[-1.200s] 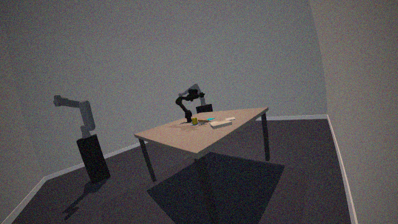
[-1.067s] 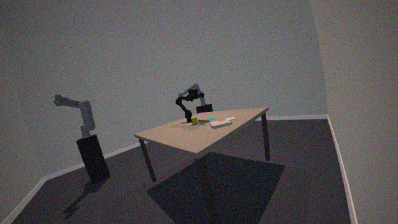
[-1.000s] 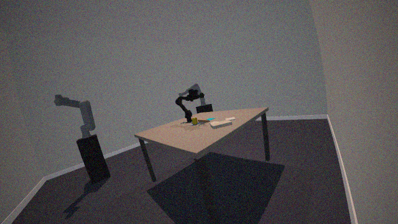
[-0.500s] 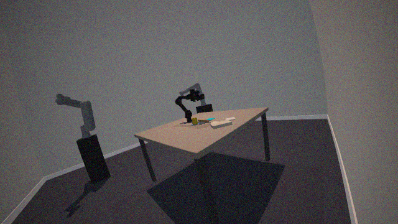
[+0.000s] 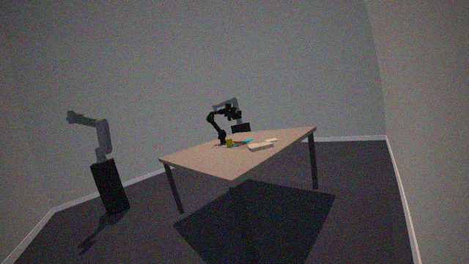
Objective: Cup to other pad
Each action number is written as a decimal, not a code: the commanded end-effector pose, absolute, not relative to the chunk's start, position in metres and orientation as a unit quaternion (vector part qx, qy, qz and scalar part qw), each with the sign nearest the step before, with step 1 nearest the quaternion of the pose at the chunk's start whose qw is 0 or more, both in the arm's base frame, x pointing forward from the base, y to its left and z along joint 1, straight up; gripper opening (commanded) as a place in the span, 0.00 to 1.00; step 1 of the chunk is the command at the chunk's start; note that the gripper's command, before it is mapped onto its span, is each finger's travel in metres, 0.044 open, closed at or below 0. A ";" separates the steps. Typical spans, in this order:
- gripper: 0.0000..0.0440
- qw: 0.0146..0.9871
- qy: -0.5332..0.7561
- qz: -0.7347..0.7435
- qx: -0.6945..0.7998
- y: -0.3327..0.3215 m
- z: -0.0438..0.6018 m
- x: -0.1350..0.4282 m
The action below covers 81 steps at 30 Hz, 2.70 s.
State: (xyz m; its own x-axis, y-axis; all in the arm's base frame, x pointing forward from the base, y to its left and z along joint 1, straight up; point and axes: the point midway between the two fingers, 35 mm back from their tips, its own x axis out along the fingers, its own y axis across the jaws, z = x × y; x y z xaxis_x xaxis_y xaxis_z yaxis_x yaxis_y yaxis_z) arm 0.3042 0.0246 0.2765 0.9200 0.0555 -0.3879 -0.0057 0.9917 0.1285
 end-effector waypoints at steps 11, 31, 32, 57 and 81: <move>0.26 0.949 0.306 0.011 0.075 0.030 0.263 0.294; 0.28 0.886 0.461 -0.013 0.049 0.023 0.238 0.272; 0.29 0.882 0.468 -0.014 0.046 0.023 0.237 0.271; 0.38 0.782 0.623 -0.023 -0.018 -0.010 0.204 0.251; 0.41 0.708 0.705 -0.020 -0.039 -0.045 0.164 0.246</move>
